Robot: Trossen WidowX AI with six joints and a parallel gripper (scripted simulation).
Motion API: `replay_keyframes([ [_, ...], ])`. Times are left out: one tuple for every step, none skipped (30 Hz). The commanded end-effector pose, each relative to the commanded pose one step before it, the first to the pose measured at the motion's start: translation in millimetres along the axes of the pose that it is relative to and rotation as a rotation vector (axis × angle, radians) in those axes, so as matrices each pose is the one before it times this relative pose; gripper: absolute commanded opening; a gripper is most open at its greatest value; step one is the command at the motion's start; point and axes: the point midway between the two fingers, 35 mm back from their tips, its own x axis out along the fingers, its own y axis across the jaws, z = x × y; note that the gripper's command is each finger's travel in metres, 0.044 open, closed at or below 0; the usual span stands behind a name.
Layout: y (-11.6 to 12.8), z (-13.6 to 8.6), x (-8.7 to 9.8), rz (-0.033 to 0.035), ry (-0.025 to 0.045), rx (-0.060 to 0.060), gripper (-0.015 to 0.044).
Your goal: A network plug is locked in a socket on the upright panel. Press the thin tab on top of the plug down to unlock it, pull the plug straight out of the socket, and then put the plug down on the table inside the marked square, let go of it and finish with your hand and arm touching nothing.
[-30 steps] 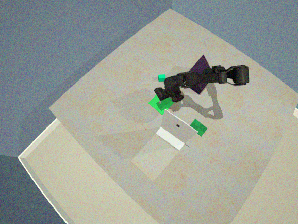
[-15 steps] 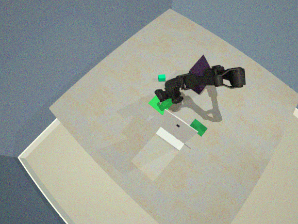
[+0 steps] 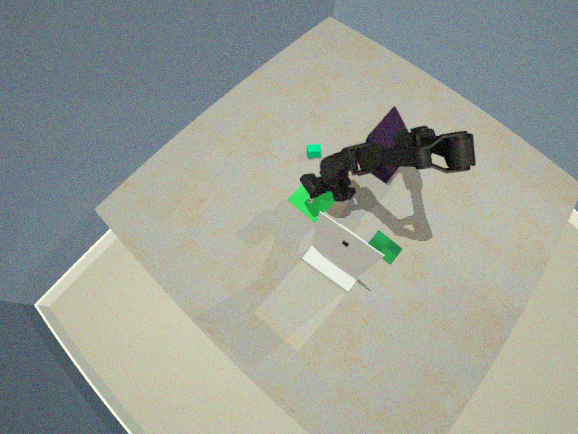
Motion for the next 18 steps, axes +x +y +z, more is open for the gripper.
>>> replay_keyframes([
  [-0.02,-0.01,-0.19,0.00065,-0.00039,-0.0002,0.0053],
  [0.0,0.0,0.0,0.0,0.0,0.0,0.0079],
  [0.0,0.0,0.0,0.0,0.0,0.0,0.0105],
  [0.0,0.0,0.0,0.0,0.0,0.0,0.0131],
  [0.0,0.0,0.0,0.0,0.0,0.0,0.0156],
  [0.0,0.0,0.0,0.0,0.0,0.0,0.0156],
  [0.0,0.0,0.0,0.0,0.0,0.0,0.0156],
  [0.0,0.0,0.0,0.0,0.0,0.0,0.0156],
  [0.0,0.0,0.0,0.0,0.0,0.0,0.0156],
  [-0.02,-0.02,-0.19,0.00001,0.00005,0.0,0.0156],
  [-0.05,-0.05,-0.57,0.00002,0.00015,0.0001,0.0156],
  [-0.08,-0.07,-0.95,0.00003,0.00025,0.0001,0.0156],
  [-0.09,-0.09,-1.17,0.00003,0.0003,0.0001,0.0156],
  [-0.08,-0.09,-1.17,0.00003,0.0003,0.0001,0.0156],
  [-0.08,-0.09,-1.17,0.00003,0.00029,0.0001,0.0156],
  [-0.07,-0.09,-1.17,0.00003,0.00028,0.0001,0.0156],
  [-0.06,-0.08,-1.17,0.00003,0.00027,0.0001,0.0156],
  [-0.06,-0.08,-1.17,0.00002,0.00027,0.0001,0.0156],
])
